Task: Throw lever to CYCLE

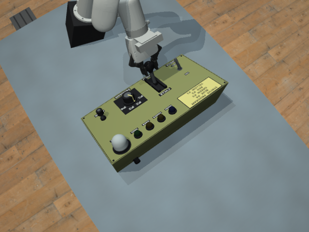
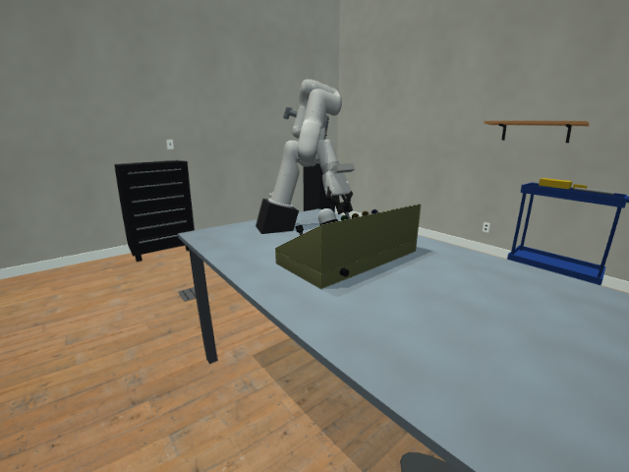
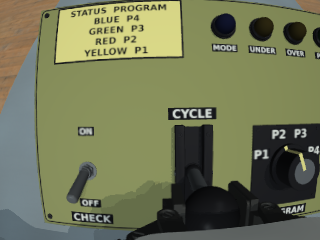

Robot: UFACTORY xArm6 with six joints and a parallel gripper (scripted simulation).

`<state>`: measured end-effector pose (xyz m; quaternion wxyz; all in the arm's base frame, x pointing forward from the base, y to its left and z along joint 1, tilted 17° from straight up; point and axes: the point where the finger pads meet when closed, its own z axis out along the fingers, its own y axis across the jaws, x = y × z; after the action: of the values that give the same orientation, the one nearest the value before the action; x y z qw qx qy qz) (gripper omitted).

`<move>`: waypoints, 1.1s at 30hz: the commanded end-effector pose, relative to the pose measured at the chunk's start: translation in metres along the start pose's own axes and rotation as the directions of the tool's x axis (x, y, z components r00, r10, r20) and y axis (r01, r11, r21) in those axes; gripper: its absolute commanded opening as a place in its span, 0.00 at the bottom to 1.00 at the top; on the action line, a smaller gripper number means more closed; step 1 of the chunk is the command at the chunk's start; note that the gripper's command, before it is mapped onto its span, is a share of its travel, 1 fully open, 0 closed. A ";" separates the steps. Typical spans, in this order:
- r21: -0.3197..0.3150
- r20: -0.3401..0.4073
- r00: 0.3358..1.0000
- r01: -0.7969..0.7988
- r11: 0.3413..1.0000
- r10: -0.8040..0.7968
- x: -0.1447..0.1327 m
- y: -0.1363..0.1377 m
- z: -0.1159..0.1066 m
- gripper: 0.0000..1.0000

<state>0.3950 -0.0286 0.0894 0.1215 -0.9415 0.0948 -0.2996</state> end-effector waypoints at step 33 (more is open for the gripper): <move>0.001 0.001 1.000 0.000 1.000 0.000 0.039 0.000 0.006 0.00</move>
<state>0.4261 -0.0367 0.1046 0.1219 -0.9417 0.0948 -0.2989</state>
